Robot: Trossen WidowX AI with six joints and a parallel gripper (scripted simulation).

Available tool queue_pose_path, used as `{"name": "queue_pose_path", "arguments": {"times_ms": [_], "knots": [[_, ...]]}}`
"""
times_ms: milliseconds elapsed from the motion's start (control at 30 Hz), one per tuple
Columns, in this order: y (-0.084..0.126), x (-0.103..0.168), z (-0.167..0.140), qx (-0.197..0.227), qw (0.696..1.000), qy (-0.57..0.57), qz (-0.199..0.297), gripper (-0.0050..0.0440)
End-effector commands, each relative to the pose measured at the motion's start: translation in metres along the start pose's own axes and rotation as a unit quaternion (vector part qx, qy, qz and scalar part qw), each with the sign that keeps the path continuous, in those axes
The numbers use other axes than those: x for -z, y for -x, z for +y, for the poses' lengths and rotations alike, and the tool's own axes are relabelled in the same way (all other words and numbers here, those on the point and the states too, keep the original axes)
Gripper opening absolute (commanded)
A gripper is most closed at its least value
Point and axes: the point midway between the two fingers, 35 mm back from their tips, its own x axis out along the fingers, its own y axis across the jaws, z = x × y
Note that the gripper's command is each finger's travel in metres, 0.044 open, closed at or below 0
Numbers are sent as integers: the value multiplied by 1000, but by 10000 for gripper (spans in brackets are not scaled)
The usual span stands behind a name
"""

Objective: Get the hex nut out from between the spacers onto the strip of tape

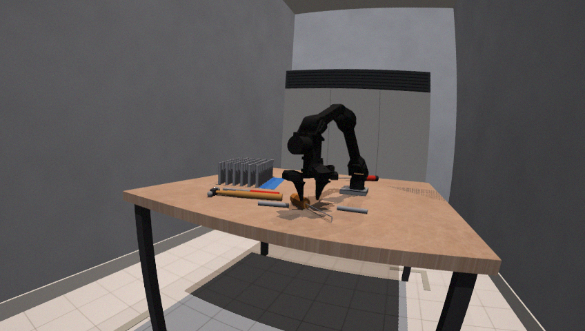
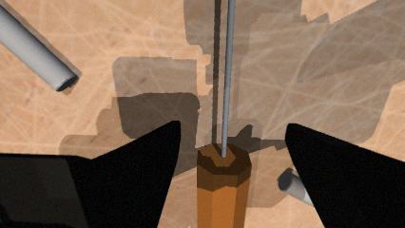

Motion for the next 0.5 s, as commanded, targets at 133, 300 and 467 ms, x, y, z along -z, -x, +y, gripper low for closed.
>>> {"name": "queue_pose_path", "arguments": {"times_ms": [133, 300, 467], "knots": [[-5, -1, -2, 9, 1000, 4, -4, 280], [-14, -1, -2, 9, 1000, 4, -4, 280], [-19, -1, -1, 9, 1000, 4, -4, 280]]}}
